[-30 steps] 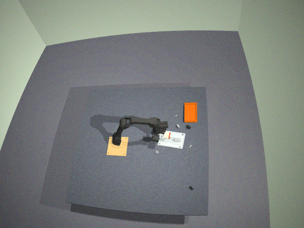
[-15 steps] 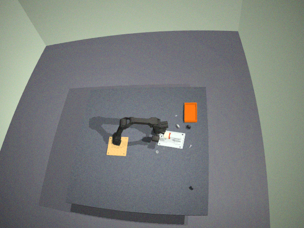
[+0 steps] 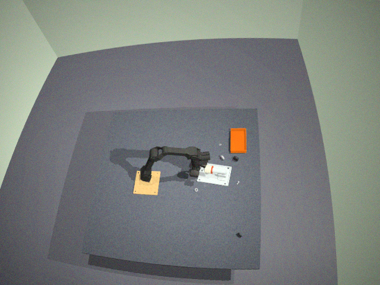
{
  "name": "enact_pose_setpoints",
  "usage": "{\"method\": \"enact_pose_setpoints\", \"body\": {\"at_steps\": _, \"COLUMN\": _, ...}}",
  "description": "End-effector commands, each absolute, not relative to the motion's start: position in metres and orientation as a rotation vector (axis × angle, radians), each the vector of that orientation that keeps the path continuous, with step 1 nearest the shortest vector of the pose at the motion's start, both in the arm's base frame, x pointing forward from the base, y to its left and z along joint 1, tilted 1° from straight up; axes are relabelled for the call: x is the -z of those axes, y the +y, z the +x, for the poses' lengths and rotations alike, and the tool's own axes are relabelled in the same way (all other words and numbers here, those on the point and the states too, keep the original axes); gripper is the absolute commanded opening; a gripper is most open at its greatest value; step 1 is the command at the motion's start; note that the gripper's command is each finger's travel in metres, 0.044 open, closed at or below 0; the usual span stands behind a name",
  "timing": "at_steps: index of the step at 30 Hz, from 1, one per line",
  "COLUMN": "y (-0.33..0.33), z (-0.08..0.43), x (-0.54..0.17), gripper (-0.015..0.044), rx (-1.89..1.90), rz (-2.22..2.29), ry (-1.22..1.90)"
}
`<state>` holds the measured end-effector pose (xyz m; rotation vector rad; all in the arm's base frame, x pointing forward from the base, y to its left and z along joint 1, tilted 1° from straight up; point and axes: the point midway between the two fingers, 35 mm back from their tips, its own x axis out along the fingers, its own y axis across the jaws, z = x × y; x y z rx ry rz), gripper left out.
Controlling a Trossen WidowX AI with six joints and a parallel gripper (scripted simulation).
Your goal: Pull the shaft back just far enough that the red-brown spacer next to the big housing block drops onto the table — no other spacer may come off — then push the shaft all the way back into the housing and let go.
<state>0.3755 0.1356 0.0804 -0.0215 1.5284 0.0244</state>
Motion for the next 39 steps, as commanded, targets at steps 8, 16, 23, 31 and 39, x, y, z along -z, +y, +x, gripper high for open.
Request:
{"method": "enact_pose_setpoints", "body": {"at_steps": 8, "y": 0.135, "z": 0.371, "x": -0.080, "gripper": 0.0000, "rx": -0.026, "rz": -0.020, "ry": 1.535}}
{"method": "enact_pose_setpoints", "body": {"at_steps": 16, "y": 0.135, "z": 0.367, "x": -0.080, "gripper": 0.0000, "rx": -0.026, "rz": -0.020, "ry": 1.535}}
{"method": "enact_pose_setpoints", "body": {"at_steps": 23, "y": 0.135, "z": 0.364, "x": -0.080, "gripper": 0.0000, "rx": -0.026, "rz": -0.020, "ry": 1.535}}
{"method": "enact_pose_setpoints", "body": {"at_steps": 31, "y": 0.135, "z": 0.361, "x": -0.080, "gripper": 0.0000, "rx": -0.026, "rz": -0.020, "ry": 1.535}}
{"method": "enact_pose_setpoints", "body": {"at_steps": 39, "y": 0.135, "z": 0.361, "x": -0.080, "gripper": 0.0000, "rx": -0.026, "rz": -0.020, "ry": 1.536}}
